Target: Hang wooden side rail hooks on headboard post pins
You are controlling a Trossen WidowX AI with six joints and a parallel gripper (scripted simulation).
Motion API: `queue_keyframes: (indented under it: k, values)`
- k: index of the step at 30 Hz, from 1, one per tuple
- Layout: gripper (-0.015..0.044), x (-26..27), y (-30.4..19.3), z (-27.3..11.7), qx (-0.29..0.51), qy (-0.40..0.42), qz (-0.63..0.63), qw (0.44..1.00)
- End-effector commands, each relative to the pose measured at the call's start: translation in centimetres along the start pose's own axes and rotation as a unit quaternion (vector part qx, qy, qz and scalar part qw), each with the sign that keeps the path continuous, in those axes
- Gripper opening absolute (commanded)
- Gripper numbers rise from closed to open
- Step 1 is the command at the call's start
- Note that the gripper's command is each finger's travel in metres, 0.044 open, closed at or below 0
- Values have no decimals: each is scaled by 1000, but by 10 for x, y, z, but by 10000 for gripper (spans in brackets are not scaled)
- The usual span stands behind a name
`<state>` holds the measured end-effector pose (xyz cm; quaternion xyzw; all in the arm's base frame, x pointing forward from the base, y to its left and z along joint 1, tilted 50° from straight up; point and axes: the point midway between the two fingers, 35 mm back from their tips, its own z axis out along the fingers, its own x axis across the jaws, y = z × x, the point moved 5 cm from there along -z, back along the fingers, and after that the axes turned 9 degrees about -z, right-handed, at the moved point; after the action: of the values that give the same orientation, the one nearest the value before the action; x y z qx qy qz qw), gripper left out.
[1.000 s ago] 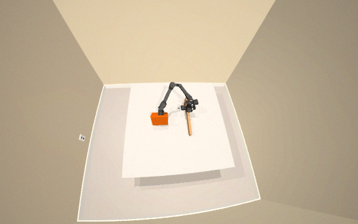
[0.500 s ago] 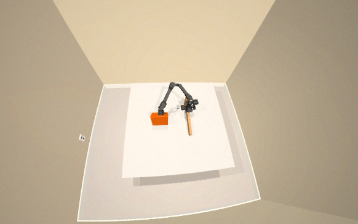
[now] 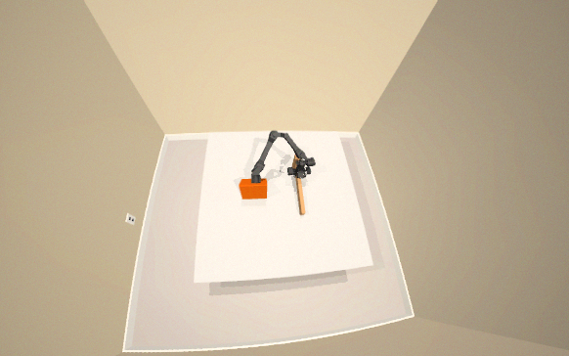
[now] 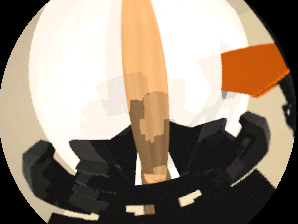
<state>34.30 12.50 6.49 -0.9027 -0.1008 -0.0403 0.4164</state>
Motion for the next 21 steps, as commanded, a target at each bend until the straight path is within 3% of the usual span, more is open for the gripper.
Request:
queue_keyframes:
  k: [1, 21]
  values:
    - [0, 2, -1, -2, 1, 6, 0, 1000]
    - [0, 2, -1, 1, 1, 6, 0, 1000]
